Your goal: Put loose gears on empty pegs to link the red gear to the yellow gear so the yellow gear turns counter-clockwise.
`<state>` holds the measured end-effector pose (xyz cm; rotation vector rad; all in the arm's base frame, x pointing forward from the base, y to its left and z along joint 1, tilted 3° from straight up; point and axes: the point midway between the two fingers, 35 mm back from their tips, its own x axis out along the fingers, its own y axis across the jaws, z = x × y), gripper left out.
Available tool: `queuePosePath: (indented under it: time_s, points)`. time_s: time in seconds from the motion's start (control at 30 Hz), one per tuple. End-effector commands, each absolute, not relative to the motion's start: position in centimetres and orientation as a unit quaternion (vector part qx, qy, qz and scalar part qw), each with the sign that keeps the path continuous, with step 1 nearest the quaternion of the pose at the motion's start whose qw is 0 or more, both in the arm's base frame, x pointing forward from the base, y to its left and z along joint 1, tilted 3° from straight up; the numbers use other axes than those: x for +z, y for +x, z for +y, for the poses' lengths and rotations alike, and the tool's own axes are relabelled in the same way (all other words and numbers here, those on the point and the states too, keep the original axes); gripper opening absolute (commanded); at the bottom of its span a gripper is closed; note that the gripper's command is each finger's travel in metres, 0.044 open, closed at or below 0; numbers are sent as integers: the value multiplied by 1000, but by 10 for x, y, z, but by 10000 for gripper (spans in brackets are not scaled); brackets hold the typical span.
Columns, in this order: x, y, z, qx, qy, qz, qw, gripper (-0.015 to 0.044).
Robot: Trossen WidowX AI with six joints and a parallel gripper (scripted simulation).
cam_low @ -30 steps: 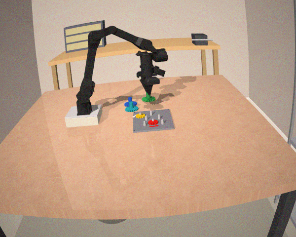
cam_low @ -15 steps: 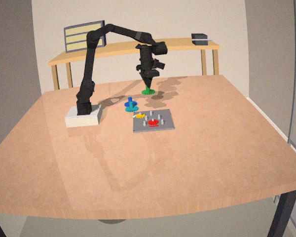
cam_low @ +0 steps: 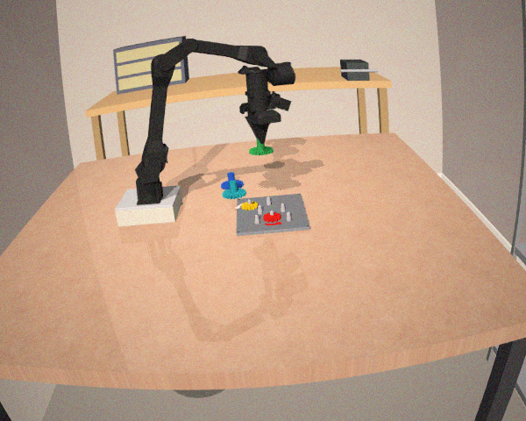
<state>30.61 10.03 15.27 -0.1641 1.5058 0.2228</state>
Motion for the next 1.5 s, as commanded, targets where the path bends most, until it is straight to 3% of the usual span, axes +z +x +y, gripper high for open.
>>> queuePosePath:
  time_s: [0.0,1.47]
  points:
    - [168,305,101,101,-72,676,726,0]
    - [142,311,24,98,-75,677,725,0]
